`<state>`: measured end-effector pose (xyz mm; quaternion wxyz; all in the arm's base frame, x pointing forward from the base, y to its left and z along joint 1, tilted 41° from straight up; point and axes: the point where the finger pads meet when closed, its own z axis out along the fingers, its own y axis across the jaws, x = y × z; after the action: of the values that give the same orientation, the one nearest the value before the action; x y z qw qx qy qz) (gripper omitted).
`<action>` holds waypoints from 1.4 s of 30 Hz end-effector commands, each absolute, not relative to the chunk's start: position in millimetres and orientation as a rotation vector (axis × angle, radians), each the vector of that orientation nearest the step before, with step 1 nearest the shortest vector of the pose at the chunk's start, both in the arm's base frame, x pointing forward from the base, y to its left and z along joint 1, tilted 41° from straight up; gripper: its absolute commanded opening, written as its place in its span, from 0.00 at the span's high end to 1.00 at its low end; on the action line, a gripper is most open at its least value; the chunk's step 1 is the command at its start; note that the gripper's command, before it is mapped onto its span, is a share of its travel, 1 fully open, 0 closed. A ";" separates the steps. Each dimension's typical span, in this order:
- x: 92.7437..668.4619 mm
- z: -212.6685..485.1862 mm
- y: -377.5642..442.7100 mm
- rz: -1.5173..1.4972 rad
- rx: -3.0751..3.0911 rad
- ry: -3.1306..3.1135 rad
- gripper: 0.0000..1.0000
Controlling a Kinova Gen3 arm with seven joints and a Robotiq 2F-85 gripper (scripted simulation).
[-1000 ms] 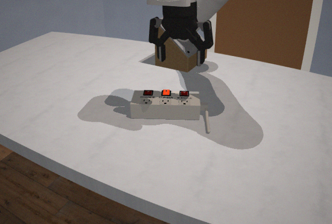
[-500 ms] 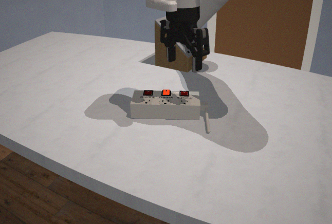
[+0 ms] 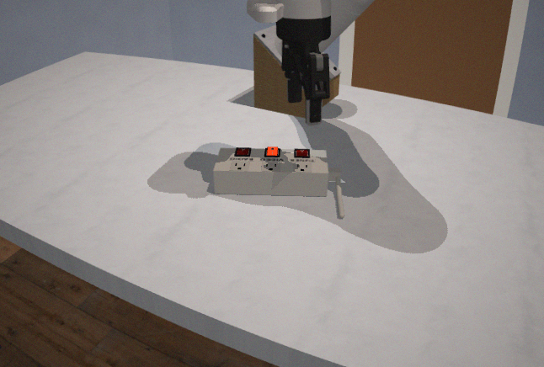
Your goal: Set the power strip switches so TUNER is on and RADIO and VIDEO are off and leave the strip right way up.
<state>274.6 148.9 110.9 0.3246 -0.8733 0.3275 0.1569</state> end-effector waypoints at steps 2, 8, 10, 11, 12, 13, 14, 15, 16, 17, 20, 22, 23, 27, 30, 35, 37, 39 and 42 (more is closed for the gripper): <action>272.9 107.9 149.3 0.450 -2.263 0.983 0.00; 271.3 106.4 150.3 0.488 -2.222 1.104 0.00; 270.9 106.0 150.5 0.497 -2.210 1.134 0.00; 270.9 106.0 150.5 0.497 -2.210 1.134 0.00; 270.9 106.0 150.5 0.497 -2.210 1.134 0.00; 270.8 105.9 150.6 0.494 -2.213 1.128 0.00; 270.5 105.7 150.7 0.498 -2.208 1.140 0.00; 270.4 105.6 150.8 0.503 -2.203 1.155 0.00; 270.2 105.5 150.8 0.508 -2.196 1.171 0.00; 270.1 105.4 150.9 0.510 -2.194 1.176 0.00; 269.9 105.1 151.1 0.513 -2.189 1.190 0.00; 269.8 105.0 151.1 0.516 -2.185 1.199 0.00; 269.8 105.0 151.1 0.517 -2.184 1.202 0.00; 269.9 104.9 151.1 0.519 -2.181 1.209 0.00; 269.9 104.9 151.1 0.519 -2.181 1.210 0.00; 269.9 104.9 151.1 0.519 -2.181 1.210 1.00; 269.9 104.9 151.1 0.519 -2.181 1.210 1.00; 269.9 104.9 151.1 0.519 -2.181 1.210 1.00; 269.9 104.9 151.1 0.519 -2.181 1.210 1.00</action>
<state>268.9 152.6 106.1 0.2950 -0.8215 0.4468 0.1961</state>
